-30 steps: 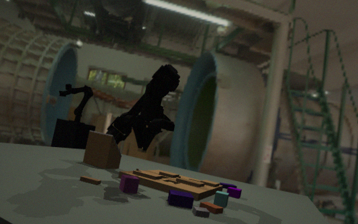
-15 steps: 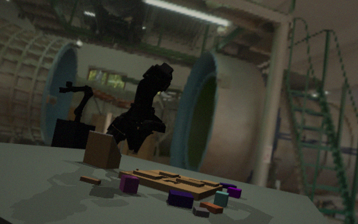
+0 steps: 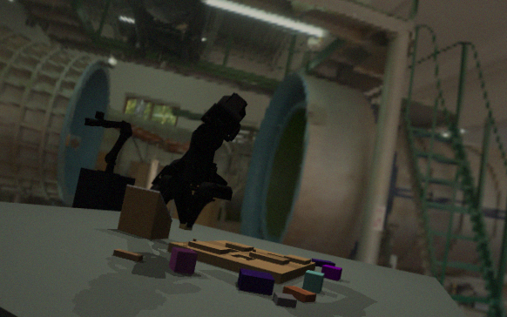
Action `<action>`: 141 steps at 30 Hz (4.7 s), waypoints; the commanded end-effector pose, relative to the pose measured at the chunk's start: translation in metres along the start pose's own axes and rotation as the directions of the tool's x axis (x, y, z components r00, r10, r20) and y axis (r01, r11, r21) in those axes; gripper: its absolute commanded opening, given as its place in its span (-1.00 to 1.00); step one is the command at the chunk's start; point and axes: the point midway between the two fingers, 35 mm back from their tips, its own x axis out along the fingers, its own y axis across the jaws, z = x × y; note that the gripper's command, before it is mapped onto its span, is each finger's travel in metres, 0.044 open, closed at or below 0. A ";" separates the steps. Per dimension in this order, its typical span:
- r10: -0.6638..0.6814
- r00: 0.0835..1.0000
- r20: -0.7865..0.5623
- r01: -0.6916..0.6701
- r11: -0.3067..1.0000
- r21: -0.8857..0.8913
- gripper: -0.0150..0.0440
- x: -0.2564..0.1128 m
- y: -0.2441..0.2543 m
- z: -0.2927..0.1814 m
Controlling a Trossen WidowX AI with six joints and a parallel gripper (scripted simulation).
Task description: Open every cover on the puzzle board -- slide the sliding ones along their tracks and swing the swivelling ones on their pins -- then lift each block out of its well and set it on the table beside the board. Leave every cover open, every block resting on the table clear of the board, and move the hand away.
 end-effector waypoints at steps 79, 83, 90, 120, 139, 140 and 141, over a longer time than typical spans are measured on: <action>0.001 1.000 0.007 -0.001 1.000 0.004 1.00 0.012 0.003 0.002; 0.001 1.000 0.008 -0.001 1.000 0.005 1.00 -0.001 0.004 0.002; -0.001 1.000 0.005 0.001 1.000 0.000 0.56 -0.005 -0.004 0.020; 0.003 1.000 0.020 -0.001 0.999 -0.051 -0.49 -0.001 -0.028 0.163; 0.003 1.000 0.023 -0.002 0.999 -0.052 -0.49 0.049 -0.028 0.166; 0.003 1.000 0.023 -0.002 0.999 -0.052 -0.49 0.050 -0.028 0.166; 0.003 1.000 0.023 -0.002 0.999 -0.052 -0.49 0.051 -0.028 0.166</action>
